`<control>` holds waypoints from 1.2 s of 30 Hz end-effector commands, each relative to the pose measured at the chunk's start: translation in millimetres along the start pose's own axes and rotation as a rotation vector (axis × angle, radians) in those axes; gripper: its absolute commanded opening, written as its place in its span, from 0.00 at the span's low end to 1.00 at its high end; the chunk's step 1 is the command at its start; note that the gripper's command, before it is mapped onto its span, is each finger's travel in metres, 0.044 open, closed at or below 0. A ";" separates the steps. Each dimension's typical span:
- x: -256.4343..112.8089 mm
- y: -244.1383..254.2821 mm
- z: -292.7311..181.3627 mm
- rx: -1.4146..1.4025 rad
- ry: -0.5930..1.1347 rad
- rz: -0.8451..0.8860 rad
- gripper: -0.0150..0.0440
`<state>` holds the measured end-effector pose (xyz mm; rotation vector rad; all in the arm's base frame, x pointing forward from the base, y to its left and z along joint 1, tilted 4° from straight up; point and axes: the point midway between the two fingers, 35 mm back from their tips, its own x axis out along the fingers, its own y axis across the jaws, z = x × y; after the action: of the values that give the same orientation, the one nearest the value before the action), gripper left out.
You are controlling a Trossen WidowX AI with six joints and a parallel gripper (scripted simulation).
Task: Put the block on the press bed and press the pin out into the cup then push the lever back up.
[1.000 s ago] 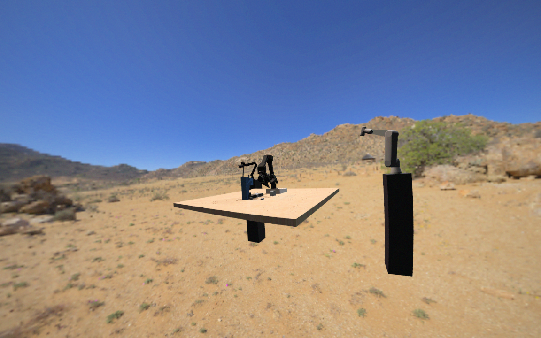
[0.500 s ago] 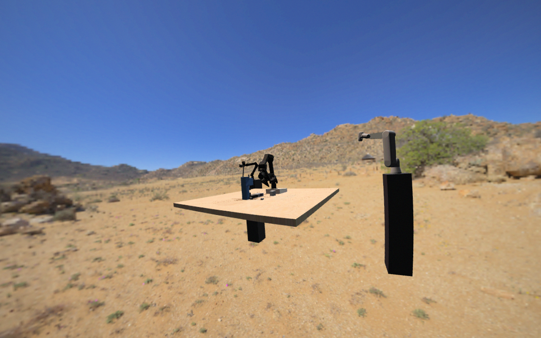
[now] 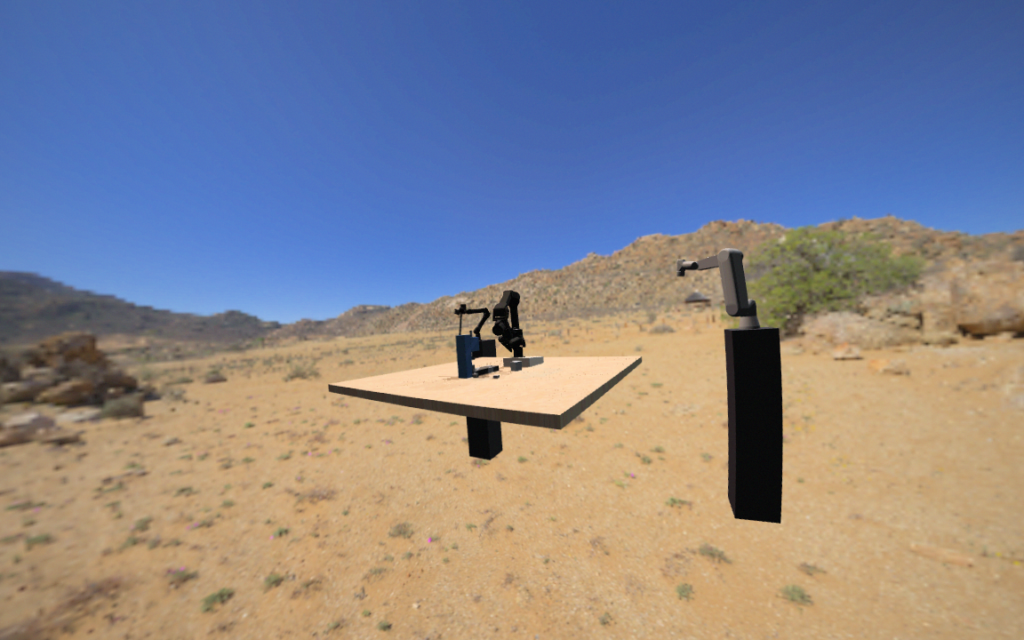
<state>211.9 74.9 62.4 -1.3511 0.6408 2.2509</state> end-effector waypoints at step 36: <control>15.4 6.0 12.6 1.228 0.251 -0.359 1.00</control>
<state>196.0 80.7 65.2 -0.9398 1.3797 1.0038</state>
